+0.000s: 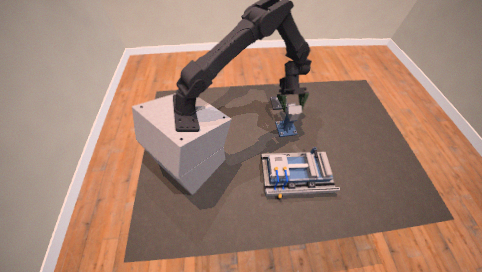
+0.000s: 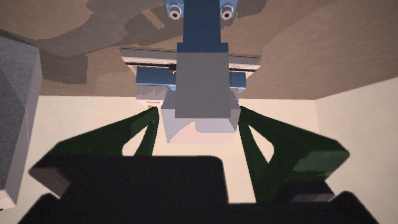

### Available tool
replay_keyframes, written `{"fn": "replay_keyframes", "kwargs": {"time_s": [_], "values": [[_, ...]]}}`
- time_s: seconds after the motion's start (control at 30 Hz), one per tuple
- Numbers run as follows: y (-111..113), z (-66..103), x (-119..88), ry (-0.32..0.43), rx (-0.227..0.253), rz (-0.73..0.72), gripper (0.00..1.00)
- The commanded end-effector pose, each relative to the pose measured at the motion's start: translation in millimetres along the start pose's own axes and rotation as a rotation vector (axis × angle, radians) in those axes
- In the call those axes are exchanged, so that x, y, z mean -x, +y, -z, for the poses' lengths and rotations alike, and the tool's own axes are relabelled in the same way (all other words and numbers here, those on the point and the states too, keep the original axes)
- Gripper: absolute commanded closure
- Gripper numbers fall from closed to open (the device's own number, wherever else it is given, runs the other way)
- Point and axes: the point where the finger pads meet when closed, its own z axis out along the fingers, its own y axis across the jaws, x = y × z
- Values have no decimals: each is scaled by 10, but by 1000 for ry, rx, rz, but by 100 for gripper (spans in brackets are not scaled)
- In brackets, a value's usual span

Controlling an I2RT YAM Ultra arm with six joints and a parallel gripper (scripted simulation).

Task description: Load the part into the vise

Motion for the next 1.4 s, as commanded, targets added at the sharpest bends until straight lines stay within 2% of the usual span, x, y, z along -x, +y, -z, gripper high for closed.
{"fn": "replay_keyframes", "kwargs": {"time_s": [0.0, 0.37, 0.4, 1.37], "values": [[-58, 27, 1, 8, -11, -6, 19], [-58, 27, 1, 8, -11, -6, 19], [-58, 27, 1, 8, -11, -6, 100], [-86, 45, 4, 3, -22, -12, 100]]}}
